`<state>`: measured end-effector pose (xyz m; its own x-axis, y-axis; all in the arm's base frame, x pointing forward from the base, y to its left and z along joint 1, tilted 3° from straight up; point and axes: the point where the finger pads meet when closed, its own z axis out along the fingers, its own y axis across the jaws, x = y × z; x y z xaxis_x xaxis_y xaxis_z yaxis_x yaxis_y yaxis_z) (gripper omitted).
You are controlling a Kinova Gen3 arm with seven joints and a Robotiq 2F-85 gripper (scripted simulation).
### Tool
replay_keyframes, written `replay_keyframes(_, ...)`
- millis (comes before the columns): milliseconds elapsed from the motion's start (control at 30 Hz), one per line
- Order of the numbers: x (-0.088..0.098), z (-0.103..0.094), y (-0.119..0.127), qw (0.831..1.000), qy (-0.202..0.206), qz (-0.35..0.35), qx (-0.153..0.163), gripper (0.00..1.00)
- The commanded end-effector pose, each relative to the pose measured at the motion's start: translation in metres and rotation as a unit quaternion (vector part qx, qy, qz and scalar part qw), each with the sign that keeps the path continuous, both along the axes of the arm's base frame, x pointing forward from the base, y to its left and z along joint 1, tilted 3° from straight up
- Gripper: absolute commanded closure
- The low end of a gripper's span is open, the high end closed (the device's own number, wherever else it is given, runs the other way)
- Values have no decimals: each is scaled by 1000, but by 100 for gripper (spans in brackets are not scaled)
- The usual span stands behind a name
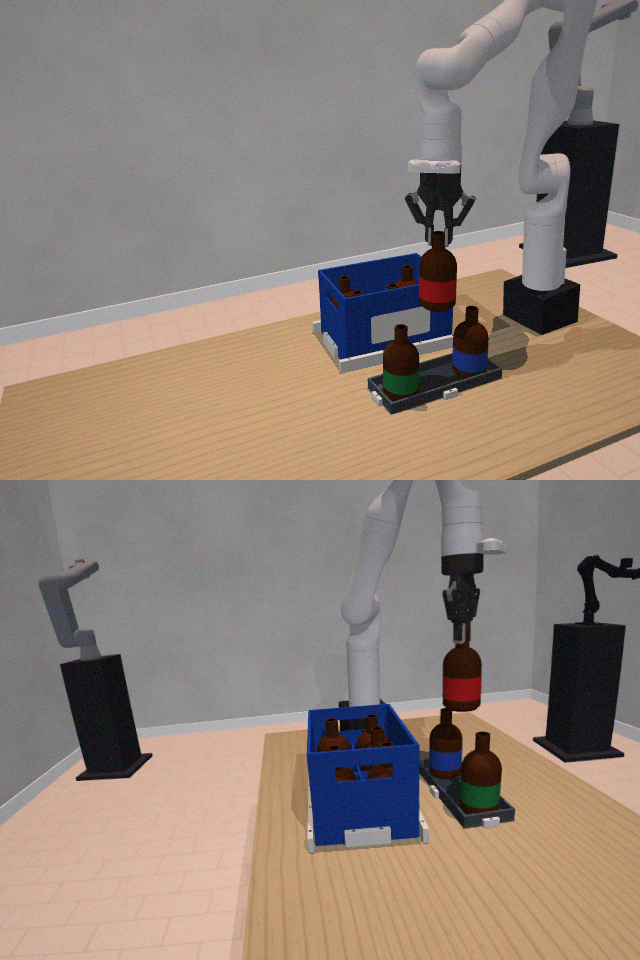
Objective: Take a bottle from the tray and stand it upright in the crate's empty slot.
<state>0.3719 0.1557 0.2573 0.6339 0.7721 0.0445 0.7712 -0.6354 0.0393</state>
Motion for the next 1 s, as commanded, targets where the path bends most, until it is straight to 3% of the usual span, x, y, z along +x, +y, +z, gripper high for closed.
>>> replay_keyframes(0,0,1,0,1000,-1,0,0,100)
replay_keyframes(967,1,1,-7,1000,-1,0,0,100)
